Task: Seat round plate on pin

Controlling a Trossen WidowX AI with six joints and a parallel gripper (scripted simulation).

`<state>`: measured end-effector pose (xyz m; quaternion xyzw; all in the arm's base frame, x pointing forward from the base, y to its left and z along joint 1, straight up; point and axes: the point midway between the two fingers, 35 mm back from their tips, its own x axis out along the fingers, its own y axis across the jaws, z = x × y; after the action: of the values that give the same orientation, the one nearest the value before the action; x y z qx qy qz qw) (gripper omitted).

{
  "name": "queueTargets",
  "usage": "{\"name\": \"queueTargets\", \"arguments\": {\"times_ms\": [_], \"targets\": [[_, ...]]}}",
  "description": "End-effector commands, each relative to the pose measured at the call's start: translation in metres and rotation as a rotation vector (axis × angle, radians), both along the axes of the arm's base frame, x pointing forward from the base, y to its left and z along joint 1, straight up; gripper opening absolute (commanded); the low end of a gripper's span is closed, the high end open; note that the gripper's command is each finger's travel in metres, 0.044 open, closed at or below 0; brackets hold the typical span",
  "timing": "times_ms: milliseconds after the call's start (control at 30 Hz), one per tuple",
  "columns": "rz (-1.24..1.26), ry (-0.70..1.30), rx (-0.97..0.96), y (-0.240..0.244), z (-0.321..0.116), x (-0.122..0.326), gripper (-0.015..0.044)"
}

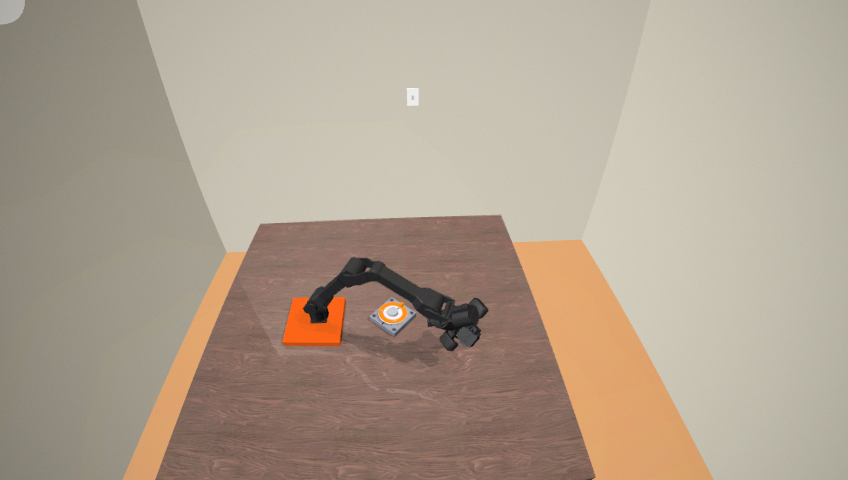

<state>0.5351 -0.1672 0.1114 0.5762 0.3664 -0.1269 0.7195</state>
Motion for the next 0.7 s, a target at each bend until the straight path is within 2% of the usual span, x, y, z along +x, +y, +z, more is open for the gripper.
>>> {"name": "queueTargets", "arguments": {"times_ms": [0, 233, 300, 467, 667], "targets": [[0.145, 0.105, -0.128, 0.054, -0.002, -0.025, 0.0], [0.543, 0.331, -0.409, 0.148, -0.008, -0.111, 0.0], [0.6, 0.359, -0.444, 0.158, -0.009, -0.125, 0.0], [0.974, 0.513, -0.659, 0.197, -0.007, -0.213, 0.0], [1.021, 0.531, -0.684, 0.202, -0.007, -0.227, 0.0]]}}
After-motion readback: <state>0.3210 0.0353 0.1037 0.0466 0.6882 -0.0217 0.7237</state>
